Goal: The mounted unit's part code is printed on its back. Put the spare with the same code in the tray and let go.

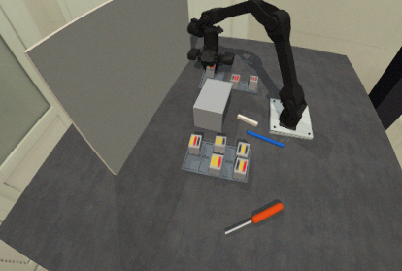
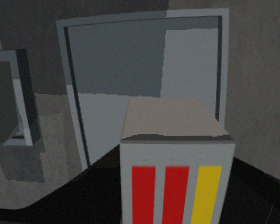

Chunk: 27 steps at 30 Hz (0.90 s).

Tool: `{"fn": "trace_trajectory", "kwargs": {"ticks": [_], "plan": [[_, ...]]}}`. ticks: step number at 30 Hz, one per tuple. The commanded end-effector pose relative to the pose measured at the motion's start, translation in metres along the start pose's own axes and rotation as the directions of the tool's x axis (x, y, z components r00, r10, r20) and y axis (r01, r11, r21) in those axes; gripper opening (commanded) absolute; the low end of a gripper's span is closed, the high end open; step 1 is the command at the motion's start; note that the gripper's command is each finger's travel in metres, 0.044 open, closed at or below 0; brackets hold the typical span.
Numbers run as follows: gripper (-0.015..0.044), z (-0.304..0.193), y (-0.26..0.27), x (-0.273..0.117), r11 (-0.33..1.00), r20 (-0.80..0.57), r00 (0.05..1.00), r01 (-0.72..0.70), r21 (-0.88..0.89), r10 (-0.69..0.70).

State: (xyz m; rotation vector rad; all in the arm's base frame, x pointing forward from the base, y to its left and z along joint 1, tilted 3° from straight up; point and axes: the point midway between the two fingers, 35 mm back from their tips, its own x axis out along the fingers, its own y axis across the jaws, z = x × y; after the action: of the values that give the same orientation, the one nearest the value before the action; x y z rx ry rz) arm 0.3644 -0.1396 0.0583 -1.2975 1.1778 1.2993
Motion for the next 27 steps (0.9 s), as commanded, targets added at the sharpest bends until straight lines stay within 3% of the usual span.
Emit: {"fn": "trace_trajectory", "kwargs": {"ticks": [1,27], "plan": [[0.0000,0.000,0.001,0.003,1.000,-0.001,1.000,-0.003,-0.005,0.003],[0.0000,0.002,0.005,0.021,1.000,-0.001,1.000,-0.005,-0.005,0.005]]}}
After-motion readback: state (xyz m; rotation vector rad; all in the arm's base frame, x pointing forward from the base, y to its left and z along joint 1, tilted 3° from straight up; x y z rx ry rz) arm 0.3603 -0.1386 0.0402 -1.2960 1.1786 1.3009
